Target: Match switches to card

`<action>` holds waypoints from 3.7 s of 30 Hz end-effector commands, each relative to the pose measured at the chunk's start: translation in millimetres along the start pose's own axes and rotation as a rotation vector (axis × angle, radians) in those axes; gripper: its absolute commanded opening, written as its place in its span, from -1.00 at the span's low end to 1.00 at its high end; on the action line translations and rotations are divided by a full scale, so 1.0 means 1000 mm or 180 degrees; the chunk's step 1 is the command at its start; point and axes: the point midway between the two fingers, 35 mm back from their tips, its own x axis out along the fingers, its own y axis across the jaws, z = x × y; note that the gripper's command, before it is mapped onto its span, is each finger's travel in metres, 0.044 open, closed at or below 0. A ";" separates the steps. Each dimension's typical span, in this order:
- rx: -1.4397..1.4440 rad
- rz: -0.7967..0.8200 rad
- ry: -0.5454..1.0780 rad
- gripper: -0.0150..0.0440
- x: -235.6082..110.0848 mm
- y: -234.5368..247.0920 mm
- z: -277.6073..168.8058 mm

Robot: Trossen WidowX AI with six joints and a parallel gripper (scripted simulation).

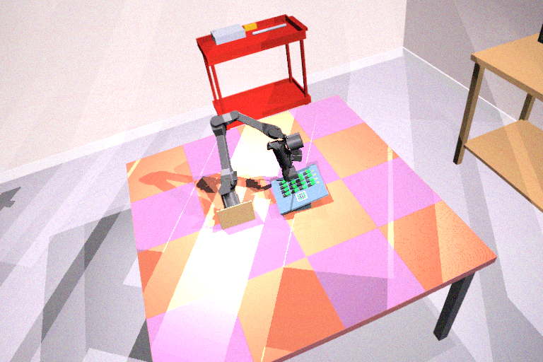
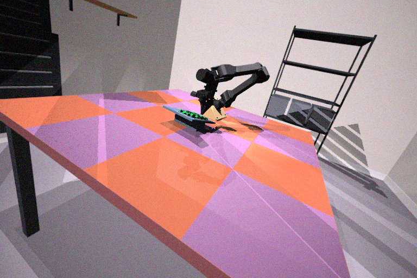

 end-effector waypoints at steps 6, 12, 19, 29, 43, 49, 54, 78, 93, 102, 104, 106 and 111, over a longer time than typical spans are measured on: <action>0.0018 0.0015 0.0005 -0.49 0.007 0.000 -0.001; 0.0018 0.0015 0.0005 -0.49 0.007 0.000 -0.001; 0.0018 0.0015 0.0005 -0.49 0.007 0.000 -0.001; 0.0018 0.0015 0.0005 -0.49 0.009 0.000 -0.001; 0.0018 0.0015 0.0005 -0.49 0.010 0.000 -0.001; 0.0018 0.0015 0.0005 -0.49 0.011 0.000 -0.001; 0.0018 0.0015 0.0005 -0.49 0.012 0.000 -0.001; 0.0021 0.0004 -0.0074 -0.49 -0.051 -0.014 -0.003; 0.0018 0.0009 0.0006 -0.49 -0.011 -0.026 -0.001; 0.0017 0.0010 0.0005 -0.49 0.000 -0.026 -0.001; 0.0017 0.0011 0.0005 -0.49 0.003 -0.026 -0.001; 0.0017 0.0011 0.0005 -0.49 0.006 -0.026 -0.001; 0.0017 0.0011 0.0005 -0.49 0.008 -0.026 -0.001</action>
